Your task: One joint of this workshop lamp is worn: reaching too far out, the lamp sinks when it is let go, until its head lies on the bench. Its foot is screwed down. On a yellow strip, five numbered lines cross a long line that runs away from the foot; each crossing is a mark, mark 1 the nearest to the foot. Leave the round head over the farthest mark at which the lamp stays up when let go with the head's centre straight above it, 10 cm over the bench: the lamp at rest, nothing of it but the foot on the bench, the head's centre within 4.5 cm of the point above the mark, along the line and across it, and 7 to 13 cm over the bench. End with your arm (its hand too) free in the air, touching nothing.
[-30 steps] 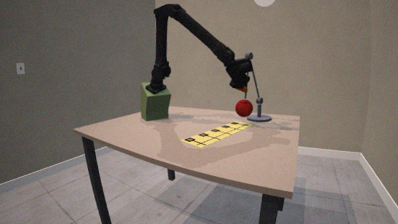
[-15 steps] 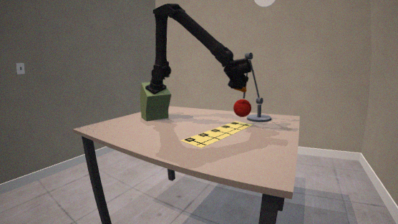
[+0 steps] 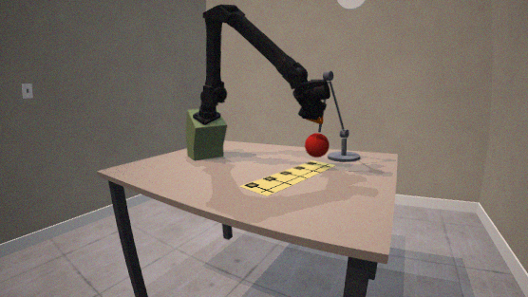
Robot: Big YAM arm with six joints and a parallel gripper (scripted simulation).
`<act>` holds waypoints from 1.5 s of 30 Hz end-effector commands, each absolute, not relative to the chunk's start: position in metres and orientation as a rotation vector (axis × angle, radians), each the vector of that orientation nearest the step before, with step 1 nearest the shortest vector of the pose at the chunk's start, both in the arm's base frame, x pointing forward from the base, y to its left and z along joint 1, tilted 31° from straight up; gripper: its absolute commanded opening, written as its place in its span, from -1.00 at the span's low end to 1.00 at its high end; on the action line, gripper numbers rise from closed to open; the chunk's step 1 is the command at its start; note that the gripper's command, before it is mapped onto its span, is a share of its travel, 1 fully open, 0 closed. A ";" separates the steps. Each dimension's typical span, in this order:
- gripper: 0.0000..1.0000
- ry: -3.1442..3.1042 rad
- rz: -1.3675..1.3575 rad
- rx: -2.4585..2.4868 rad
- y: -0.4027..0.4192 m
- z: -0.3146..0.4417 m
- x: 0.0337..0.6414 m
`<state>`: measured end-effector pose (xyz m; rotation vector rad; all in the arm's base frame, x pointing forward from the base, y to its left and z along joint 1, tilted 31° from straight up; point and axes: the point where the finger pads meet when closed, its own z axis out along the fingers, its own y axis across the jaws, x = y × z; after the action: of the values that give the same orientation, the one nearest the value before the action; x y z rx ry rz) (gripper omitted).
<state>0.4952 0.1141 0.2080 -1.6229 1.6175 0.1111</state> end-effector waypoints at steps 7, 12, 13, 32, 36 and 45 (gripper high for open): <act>-1.00 1.624 0.067 -1.601 0.091 0.223 0.493; -1.00 1.624 0.067 -1.601 0.091 0.223 0.493; -1.00 1.624 0.067 -1.601 0.091 0.223 0.493; -1.00 1.624 0.067 -1.601 0.078 0.229 0.492; -1.00 1.624 0.067 -1.601 0.080 0.229 0.493; -1.00 1.624 0.067 -1.601 0.084 0.229 0.494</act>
<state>0.4912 0.1008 0.2082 -1.6286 1.6198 0.1164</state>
